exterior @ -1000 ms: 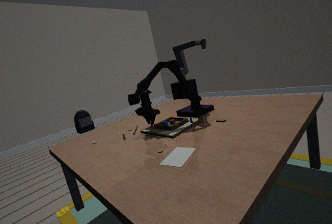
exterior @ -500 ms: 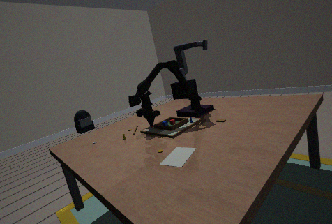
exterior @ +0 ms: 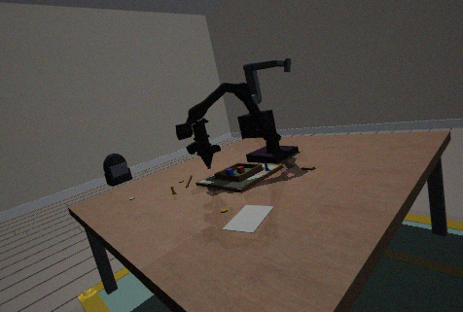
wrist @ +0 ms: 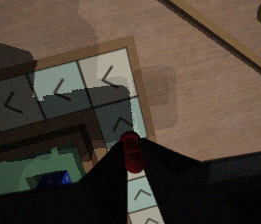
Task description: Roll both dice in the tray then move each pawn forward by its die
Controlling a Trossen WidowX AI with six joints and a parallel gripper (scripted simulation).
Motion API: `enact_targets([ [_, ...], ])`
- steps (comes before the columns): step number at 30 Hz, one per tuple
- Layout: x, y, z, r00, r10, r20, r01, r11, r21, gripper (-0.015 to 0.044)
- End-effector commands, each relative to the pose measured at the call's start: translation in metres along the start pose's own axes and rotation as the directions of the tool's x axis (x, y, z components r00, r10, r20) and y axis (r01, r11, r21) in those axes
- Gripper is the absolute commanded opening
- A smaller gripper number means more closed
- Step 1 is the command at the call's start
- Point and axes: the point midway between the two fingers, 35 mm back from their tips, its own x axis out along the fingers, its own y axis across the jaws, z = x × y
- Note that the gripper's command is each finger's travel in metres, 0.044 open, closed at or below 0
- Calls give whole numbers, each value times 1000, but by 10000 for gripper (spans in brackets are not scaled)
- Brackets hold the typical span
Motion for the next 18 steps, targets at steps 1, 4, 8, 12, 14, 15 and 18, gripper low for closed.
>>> enact_targets([
  [1, -22, -1, 2, 1000, -5, 12, 5, 1000, -5, 0],
  [4, -40, -1, 1, 1000, -5, 12, 6, 1000, -5, 0],
  [8, -63, -1, -2, 1000, -5, 11, 5, 1000, -4, 0],
  [12, -82, 0, -7, 1000, -5, 10, 5, 1000, -4, 0],
  [14, -83, 0, -7, 1000, -5, 10, 5, 1000, -4, 0],
  [15, -83, 1, -6, 1000, -5, 10, 5, 1000, -4, 0],
  [18, -78, 15, 0, 1000, -4, 11, 4, 1000, -4, 0],
])
